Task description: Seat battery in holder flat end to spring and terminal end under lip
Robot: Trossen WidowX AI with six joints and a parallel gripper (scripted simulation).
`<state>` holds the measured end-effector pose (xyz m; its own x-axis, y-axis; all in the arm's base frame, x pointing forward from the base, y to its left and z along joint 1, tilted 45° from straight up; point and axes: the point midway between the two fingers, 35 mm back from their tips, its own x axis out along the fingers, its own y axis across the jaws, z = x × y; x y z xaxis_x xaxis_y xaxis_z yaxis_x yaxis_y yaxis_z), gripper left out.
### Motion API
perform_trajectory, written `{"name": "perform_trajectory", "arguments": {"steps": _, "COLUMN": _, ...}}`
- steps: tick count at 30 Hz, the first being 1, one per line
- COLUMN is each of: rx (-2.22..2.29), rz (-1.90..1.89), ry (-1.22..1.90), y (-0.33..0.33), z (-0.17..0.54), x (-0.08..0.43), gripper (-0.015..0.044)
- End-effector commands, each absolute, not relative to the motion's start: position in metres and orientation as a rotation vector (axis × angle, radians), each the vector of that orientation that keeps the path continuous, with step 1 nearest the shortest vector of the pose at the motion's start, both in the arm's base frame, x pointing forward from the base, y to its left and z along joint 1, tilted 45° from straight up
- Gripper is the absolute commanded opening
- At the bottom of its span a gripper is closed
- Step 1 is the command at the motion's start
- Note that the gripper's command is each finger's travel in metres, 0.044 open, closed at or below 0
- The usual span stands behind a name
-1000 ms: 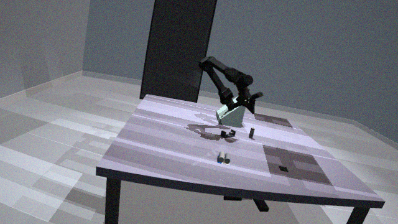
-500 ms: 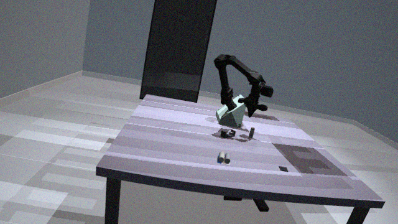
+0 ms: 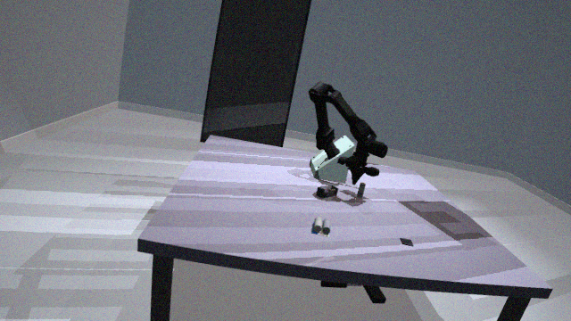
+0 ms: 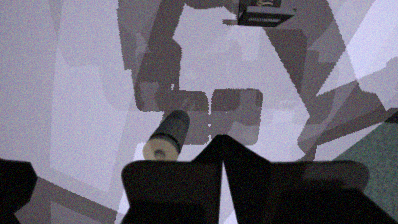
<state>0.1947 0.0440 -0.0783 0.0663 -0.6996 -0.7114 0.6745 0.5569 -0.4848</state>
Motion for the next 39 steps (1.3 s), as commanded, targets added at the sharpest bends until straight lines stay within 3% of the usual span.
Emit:
{"name": "perform_trajectory", "arguments": {"steps": 1, "rx": -0.034, "rz": -1.03, "ry": 1.089, "y": 0.045, "z": -0.081, "x": 0.198, "gripper": 0.0}}
{"name": "perform_trajectory", "arguments": {"steps": 39, "rx": -0.029, "rz": -1.028, "ry": 1.087, "y": 0.08, "z": -0.111, "x": 0.24, "gripper": 0.0}}
